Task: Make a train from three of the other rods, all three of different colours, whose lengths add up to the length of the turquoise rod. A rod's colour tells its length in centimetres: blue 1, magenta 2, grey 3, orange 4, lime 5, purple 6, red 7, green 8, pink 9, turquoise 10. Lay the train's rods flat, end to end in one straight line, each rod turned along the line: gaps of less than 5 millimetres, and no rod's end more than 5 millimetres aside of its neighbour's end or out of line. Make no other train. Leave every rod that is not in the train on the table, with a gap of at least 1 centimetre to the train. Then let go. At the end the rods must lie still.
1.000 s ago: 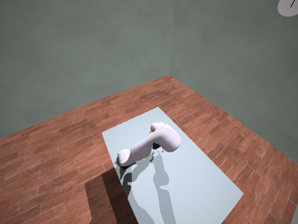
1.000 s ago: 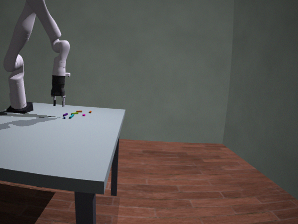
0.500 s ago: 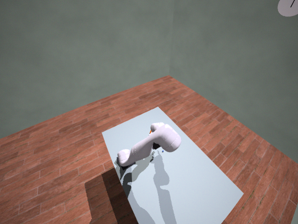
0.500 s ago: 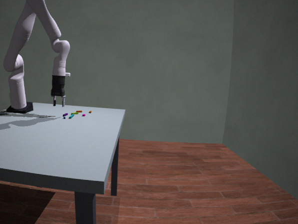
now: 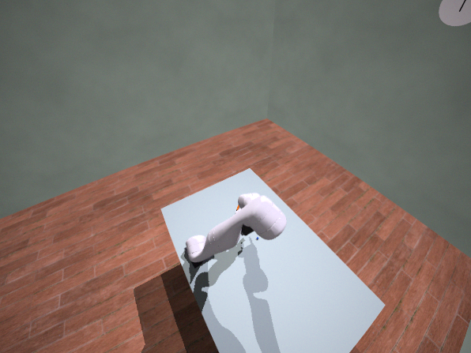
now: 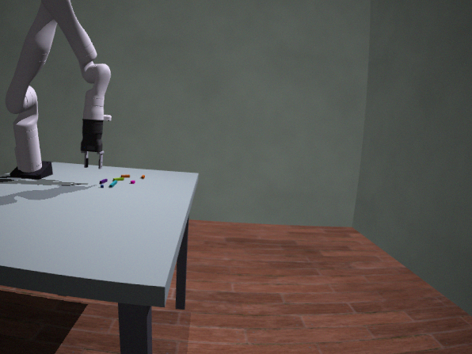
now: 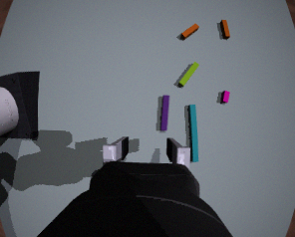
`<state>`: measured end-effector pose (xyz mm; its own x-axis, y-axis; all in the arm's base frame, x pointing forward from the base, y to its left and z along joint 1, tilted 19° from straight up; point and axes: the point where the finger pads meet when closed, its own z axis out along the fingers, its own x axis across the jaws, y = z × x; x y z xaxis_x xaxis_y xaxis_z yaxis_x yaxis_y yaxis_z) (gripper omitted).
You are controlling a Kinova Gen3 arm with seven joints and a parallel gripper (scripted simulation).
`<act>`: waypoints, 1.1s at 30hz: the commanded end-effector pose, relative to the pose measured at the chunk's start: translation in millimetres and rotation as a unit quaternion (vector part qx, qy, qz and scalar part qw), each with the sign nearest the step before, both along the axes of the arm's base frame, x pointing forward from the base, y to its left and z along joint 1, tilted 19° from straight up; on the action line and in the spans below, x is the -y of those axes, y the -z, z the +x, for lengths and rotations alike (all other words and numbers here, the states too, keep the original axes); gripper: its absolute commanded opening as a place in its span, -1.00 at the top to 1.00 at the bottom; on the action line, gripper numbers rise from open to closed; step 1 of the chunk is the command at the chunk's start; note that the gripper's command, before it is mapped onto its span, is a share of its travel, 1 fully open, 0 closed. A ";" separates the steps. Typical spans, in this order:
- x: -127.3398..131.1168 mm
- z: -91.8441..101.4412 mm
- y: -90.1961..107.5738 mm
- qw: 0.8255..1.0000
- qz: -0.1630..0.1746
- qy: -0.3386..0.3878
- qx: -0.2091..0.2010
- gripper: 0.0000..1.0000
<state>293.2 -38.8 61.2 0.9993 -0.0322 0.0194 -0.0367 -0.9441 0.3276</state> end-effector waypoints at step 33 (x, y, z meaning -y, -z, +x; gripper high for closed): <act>-57.3 36.4 18.0 0.955 0.004 0.281 0.097 -1.00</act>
<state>328.4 9.0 46.1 0.8060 -0.5582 0.1970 -0.5919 -0.7629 0.2600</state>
